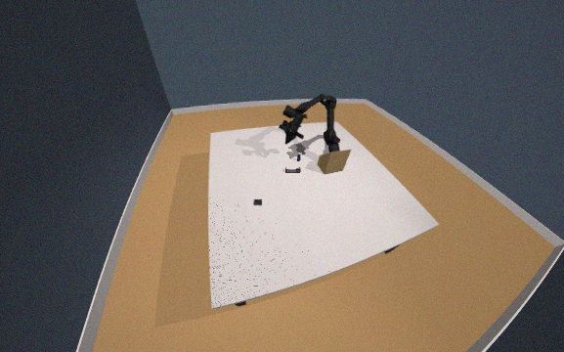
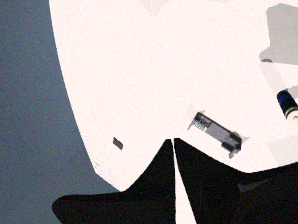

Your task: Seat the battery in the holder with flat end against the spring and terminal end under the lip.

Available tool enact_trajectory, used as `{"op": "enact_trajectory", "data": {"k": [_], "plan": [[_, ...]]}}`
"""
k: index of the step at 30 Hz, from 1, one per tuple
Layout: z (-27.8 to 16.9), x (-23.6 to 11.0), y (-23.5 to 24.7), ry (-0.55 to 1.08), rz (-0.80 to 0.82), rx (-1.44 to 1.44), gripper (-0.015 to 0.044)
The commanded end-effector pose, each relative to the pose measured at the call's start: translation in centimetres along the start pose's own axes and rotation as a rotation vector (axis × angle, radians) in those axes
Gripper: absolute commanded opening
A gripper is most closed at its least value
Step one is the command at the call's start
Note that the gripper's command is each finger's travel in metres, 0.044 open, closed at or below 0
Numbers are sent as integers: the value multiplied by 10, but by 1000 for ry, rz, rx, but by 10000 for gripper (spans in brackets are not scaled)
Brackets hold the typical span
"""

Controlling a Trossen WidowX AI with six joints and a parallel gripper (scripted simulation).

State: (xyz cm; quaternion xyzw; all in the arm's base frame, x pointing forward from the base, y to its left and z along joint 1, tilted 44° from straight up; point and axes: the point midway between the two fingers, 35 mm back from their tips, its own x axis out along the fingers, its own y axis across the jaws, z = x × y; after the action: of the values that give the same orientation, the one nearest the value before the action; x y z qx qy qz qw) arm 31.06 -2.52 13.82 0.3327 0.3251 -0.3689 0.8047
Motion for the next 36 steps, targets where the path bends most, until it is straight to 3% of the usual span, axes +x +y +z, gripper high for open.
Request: {"op": "enact_trajectory", "data": {"k": [1,19,29,36], "plan": [[-14,5,-64,-225,-553,250,0],[-14,7,-65,-225,-553,250,0],[-3,68,-104,-227,-553,251,0],[-2,71,-108,-229,-552,250,0]]}}
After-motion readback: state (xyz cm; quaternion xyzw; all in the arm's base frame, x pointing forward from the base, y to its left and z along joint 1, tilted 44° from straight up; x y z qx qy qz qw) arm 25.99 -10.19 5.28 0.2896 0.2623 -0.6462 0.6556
